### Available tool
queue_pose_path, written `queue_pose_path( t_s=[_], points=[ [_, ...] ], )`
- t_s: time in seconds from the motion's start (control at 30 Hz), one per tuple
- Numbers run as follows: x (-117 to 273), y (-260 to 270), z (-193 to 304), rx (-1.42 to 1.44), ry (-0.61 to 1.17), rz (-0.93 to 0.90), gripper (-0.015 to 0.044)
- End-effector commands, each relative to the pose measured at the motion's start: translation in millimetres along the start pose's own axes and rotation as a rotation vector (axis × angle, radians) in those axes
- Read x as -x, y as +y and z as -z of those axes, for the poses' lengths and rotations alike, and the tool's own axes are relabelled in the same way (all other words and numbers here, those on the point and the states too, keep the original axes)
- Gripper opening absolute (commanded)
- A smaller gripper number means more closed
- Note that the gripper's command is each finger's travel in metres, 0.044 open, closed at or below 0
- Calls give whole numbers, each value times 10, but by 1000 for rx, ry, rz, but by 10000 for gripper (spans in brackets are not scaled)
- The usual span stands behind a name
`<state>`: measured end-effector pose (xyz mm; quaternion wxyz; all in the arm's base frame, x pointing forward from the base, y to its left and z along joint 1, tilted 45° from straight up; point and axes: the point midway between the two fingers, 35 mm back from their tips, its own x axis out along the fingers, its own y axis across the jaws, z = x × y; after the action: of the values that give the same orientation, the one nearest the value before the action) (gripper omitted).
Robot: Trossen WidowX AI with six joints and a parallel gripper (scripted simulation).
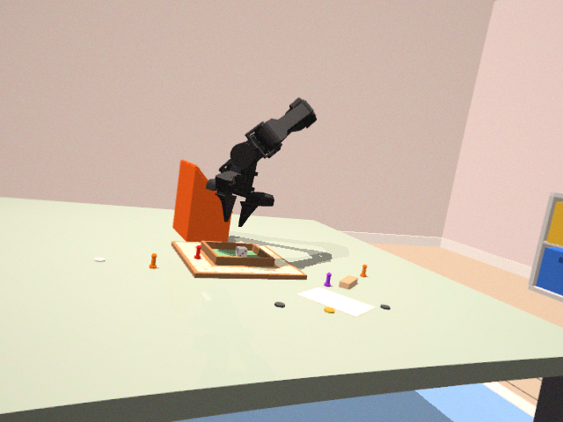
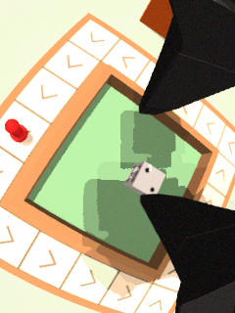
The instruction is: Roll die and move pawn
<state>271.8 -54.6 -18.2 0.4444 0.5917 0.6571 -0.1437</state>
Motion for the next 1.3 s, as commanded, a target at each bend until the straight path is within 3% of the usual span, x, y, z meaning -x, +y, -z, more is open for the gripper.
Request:
queue_pose_path(
  t_s=[0.0, 0.7, 1.27],
  points=[
    [-100, -109, -421, 741, -1, -28, 200],
    [-275, -314, -851, 1669, -29, -65, 200],
    [-276, -305, -863, 1680, -30, -65, 200]
  ],
)
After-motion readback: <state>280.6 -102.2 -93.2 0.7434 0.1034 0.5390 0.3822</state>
